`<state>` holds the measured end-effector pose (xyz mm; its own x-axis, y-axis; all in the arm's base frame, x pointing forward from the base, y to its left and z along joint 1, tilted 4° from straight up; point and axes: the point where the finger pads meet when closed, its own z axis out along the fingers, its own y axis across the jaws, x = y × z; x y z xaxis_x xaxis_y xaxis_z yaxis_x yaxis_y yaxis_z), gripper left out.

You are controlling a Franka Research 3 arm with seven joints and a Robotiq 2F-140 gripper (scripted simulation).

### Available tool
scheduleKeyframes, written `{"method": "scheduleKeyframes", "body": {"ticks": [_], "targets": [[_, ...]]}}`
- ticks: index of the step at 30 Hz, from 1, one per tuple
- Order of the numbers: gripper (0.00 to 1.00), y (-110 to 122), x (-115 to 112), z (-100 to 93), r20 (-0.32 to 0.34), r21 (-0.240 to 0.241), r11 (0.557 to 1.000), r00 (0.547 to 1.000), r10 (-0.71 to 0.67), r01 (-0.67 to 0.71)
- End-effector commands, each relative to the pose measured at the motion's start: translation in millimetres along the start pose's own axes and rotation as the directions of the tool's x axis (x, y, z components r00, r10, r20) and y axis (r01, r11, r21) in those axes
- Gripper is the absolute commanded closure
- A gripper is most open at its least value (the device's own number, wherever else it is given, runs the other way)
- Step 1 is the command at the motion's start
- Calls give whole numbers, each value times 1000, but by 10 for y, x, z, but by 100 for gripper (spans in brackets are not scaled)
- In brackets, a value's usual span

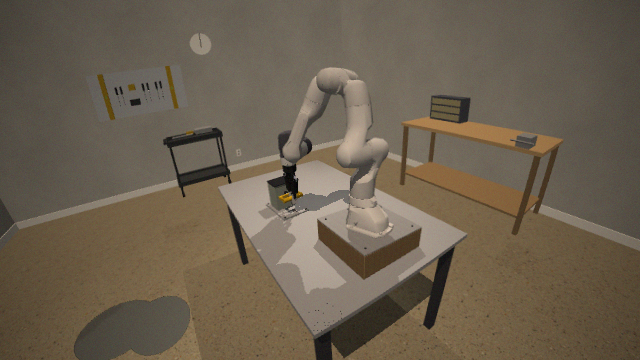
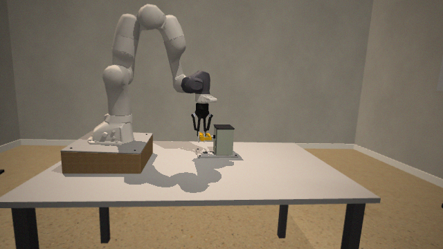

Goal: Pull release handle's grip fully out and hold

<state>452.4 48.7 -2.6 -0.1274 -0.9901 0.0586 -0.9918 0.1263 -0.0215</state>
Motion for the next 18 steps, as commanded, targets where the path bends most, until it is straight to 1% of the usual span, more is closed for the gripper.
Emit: {"method": "scheduleKeyframes", "body": {"ticks": [1,18], "targets": [[100,-6,2,2,0,1,1000,1000,1,-1],[100,11,1,2,0,1,1000,1000,1,-1]]}}
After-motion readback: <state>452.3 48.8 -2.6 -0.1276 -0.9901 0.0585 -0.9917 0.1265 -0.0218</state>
